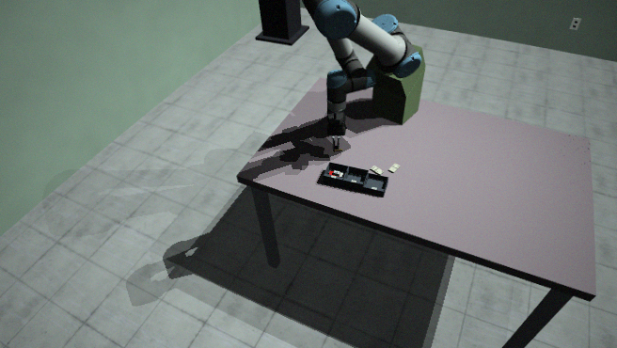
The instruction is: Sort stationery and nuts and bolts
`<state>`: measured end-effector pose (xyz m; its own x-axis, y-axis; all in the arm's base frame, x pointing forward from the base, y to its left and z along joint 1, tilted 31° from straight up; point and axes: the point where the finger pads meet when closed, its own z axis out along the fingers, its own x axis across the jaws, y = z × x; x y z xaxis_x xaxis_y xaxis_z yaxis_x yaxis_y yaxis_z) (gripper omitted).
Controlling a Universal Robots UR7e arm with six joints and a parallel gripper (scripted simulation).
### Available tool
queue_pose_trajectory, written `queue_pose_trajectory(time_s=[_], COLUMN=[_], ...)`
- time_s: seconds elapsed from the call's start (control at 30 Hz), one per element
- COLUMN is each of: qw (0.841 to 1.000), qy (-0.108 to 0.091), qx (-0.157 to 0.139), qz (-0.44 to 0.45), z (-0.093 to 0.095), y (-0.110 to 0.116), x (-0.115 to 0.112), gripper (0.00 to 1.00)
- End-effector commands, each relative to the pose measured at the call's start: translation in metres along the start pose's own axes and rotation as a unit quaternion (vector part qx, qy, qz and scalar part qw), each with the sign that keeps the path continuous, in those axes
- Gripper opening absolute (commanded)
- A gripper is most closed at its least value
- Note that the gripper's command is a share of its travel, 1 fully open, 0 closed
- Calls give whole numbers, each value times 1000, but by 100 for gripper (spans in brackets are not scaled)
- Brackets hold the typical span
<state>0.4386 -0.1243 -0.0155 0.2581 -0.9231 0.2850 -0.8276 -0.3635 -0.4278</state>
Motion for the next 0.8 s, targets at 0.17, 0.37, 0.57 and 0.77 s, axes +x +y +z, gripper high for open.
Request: queue_pose_trajectory(time_s=[0.17, 0.37, 0.57, 0.77], qw=[1000, 1000, 1000, 1000], qy=[0, 0, 0, 0], qx=[0, 0, 0, 0], qz=[0, 0, 0, -25], z=[-7, -7, -7, -7], y=[-5, -25, -54, -74], x=[-3, -17, -38, -51], gripper=[34, 34, 34, 34])
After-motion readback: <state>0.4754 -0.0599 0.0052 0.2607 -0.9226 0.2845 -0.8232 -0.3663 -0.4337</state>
